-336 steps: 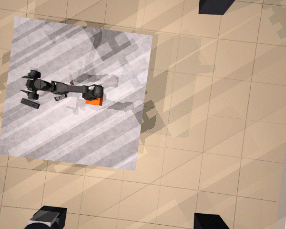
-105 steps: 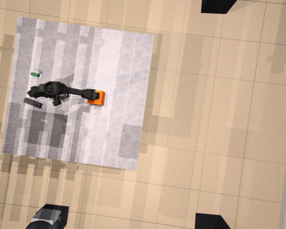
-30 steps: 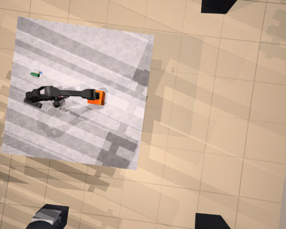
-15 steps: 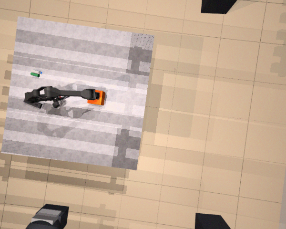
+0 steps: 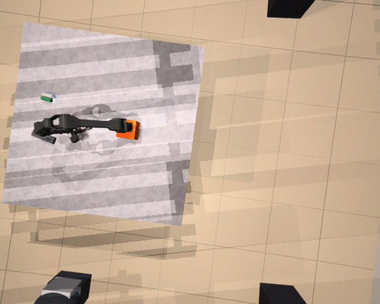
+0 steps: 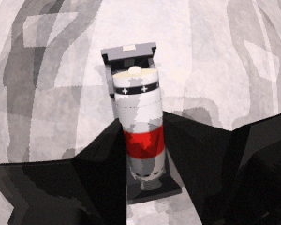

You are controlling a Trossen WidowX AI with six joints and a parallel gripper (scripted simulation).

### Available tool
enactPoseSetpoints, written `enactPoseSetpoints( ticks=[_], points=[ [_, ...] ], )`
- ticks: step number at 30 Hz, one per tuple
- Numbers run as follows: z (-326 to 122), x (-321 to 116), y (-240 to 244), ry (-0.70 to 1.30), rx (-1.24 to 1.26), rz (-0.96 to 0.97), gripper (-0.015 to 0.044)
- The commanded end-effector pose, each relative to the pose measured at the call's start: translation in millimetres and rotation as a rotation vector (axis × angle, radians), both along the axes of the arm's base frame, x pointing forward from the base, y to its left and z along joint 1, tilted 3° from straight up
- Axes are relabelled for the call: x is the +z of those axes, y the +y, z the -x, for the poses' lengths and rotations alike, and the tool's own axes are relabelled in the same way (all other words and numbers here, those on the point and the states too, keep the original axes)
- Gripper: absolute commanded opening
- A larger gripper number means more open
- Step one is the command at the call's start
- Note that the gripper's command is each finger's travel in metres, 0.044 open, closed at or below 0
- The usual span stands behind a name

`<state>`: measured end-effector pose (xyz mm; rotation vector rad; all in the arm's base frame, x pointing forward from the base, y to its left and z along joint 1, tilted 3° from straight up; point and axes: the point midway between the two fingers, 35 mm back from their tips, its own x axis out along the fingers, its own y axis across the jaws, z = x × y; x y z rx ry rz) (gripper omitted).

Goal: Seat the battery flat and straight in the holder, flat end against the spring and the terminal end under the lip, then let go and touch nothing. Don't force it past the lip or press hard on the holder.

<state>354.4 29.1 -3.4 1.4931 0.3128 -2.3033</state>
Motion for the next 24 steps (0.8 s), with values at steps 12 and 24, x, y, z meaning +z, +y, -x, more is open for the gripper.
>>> enactPoseSetpoints(
  ticks=[12,24],
  points=[
    [-2.7,-3.7,0.5,-0.073,-0.002,-0.040,0.0087],
    [-1.9,-5.9,-0.3,-0.122,-0.002,-0.067,0.0087]
  ],
)
